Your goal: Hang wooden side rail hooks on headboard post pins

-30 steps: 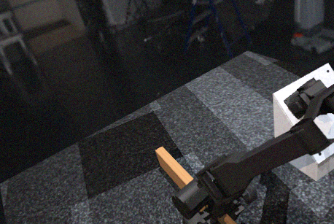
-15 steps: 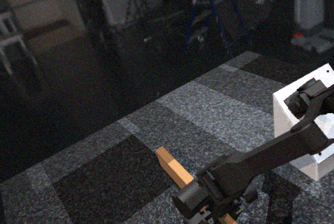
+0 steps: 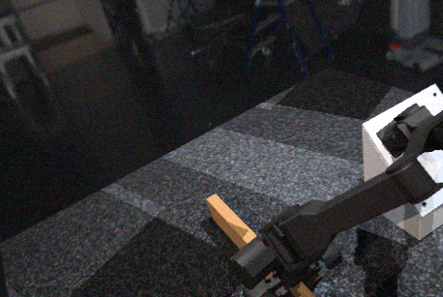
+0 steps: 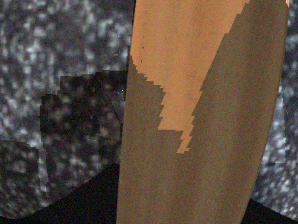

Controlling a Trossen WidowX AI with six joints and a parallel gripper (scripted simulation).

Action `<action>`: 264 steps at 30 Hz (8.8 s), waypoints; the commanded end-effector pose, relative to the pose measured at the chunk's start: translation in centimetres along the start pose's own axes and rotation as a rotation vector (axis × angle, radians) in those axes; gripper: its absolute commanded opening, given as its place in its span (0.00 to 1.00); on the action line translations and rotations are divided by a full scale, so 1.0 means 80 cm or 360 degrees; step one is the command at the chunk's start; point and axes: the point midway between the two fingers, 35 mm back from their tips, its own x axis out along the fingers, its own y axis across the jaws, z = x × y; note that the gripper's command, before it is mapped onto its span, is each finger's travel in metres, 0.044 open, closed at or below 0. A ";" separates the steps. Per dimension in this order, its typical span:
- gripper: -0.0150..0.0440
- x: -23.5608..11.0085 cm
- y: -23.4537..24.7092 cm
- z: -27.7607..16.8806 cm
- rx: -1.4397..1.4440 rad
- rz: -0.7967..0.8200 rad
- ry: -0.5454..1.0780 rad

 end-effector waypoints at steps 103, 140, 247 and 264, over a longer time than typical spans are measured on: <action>0.25 -0.024 0.004 0.000 0.0010 0.0016 -0.0003; 0.25 -0.024 0.009 -0.005 0.0010 0.0016 -0.0003; 0.25 -0.023 0.005 -0.020 0.0010 0.0016 -0.0002; 0.25 -0.023 0.005 -0.022 0.0010 0.0016 -0.0002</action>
